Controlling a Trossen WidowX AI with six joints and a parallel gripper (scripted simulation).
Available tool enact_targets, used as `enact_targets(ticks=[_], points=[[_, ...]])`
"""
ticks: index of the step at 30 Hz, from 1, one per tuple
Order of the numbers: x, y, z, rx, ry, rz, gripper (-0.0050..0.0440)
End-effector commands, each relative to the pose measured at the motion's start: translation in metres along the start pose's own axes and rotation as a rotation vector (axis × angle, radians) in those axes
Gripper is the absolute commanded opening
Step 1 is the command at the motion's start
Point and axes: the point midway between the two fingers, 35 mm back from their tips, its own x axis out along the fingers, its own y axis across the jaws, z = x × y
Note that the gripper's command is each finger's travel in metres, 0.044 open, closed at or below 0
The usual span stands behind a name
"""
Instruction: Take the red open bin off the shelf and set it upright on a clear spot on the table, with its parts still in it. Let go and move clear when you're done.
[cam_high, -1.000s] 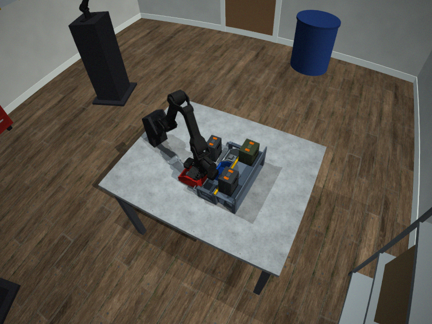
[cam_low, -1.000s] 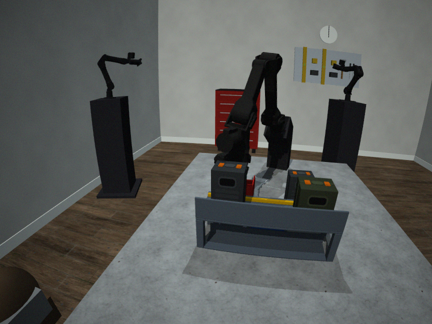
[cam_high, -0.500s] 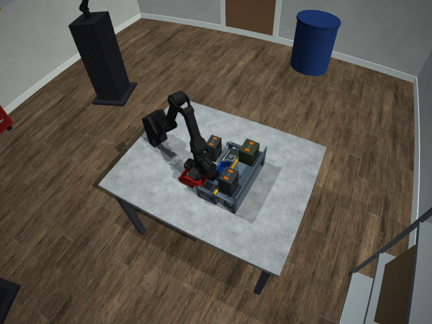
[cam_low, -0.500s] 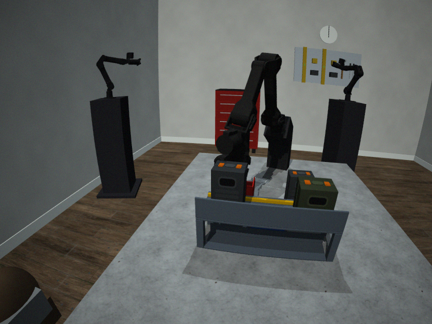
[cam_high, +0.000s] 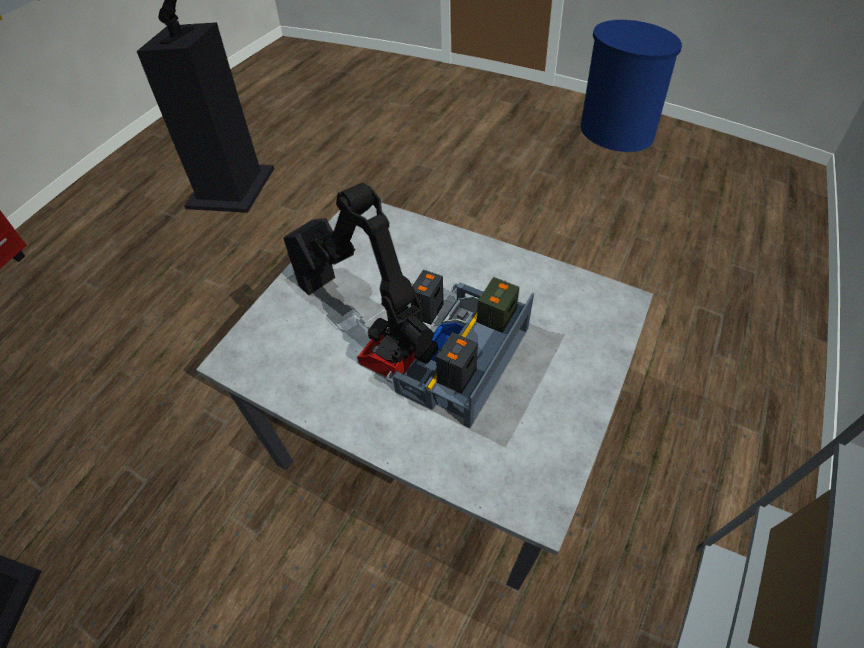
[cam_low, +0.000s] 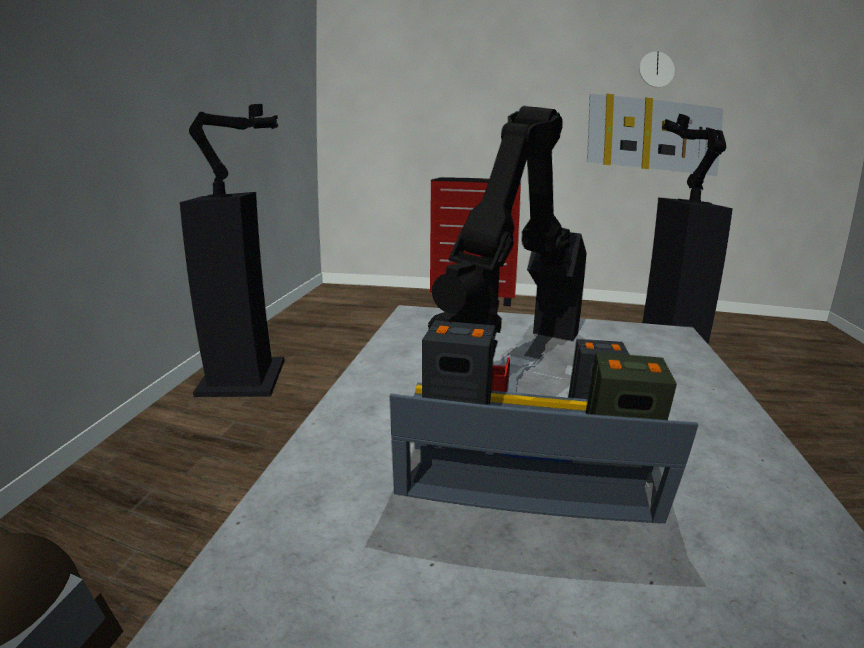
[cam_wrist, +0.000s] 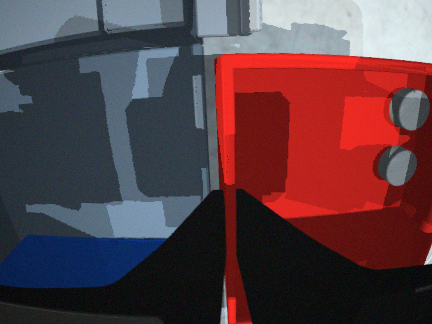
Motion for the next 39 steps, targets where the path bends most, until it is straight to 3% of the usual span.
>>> enact_targets(ticks=[1, 25, 26, 39], points=[[-0.0022, 0.0028, 0.0015, 0.000, -0.010, 0.010, 0.0000], [0.0007, 0.0023, 0.0016, 0.000, -0.010, 0.010, 0.0000], [-0.0002, 0.0034, 0.0012, -0.002, -0.006, 0.014, 0.0150], [-0.0002, 0.0034, 0.0012, -0.002, -0.006, 0.014, 0.0150]])
